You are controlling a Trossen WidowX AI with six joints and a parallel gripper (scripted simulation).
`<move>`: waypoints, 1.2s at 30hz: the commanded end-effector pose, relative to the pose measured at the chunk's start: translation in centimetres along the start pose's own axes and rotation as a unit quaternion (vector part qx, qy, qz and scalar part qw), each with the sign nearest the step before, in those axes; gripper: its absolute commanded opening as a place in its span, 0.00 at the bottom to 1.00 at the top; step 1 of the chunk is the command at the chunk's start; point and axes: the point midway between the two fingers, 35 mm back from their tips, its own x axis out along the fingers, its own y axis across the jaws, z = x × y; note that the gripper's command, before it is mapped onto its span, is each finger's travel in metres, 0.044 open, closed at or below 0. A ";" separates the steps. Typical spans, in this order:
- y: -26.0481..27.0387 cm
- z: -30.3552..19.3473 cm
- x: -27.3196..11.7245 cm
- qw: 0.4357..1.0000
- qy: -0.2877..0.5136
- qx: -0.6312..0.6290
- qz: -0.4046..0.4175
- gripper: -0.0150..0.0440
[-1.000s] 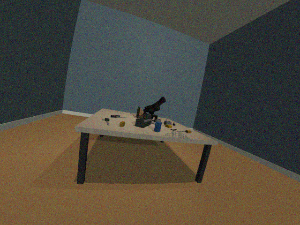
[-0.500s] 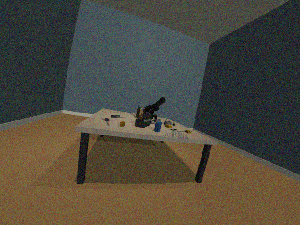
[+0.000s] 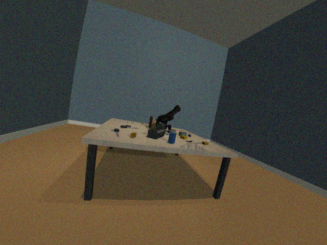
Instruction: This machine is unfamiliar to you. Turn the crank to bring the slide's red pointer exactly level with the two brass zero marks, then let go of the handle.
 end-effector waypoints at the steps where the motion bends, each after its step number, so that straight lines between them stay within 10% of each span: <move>1: -0.9 0.2 -0.2 1.000 -0.003 0.005 -0.009 0.25; 36: -1.1 0.5 -0.6 1.000 -0.003 0.005 -0.009 0.25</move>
